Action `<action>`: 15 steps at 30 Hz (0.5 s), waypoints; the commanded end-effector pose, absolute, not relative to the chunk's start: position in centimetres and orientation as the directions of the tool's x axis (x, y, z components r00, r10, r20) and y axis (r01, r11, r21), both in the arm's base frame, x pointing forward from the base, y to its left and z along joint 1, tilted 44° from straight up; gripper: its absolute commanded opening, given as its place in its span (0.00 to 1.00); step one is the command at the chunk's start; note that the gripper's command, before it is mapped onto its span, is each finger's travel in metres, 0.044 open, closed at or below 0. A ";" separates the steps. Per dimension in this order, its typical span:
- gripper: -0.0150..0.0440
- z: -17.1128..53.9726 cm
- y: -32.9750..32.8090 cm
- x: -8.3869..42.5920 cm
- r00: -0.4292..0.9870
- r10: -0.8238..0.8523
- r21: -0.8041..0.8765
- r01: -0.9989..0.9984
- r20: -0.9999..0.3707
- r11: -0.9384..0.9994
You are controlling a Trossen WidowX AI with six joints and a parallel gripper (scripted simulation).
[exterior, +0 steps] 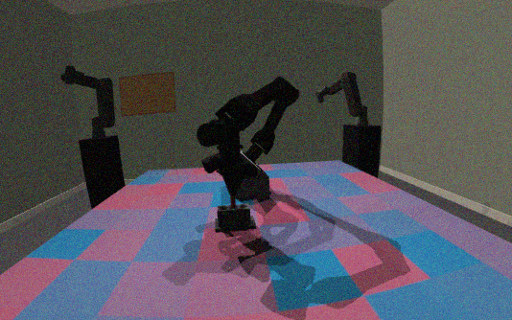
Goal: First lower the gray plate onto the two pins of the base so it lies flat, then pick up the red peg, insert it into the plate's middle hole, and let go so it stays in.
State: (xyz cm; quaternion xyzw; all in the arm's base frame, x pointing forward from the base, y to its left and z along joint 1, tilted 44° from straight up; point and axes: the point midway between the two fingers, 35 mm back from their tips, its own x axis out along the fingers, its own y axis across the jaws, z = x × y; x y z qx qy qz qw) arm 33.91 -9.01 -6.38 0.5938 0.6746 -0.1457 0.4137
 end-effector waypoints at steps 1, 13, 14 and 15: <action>0.25 -6.4 -9.0 33.9 0.051 0.681 0.296 0.922 -0.730 0.249; 0.25 -6.4 -9.0 34.0 0.049 0.680 0.295 0.922 -0.731 0.252; 0.25 -6.5 -9.0 34.0 0.049 0.680 0.295 0.922 -0.731 0.252; 0.25 -6.5 -9.0 34.1 0.049 0.680 0.295 0.922 -0.731 0.252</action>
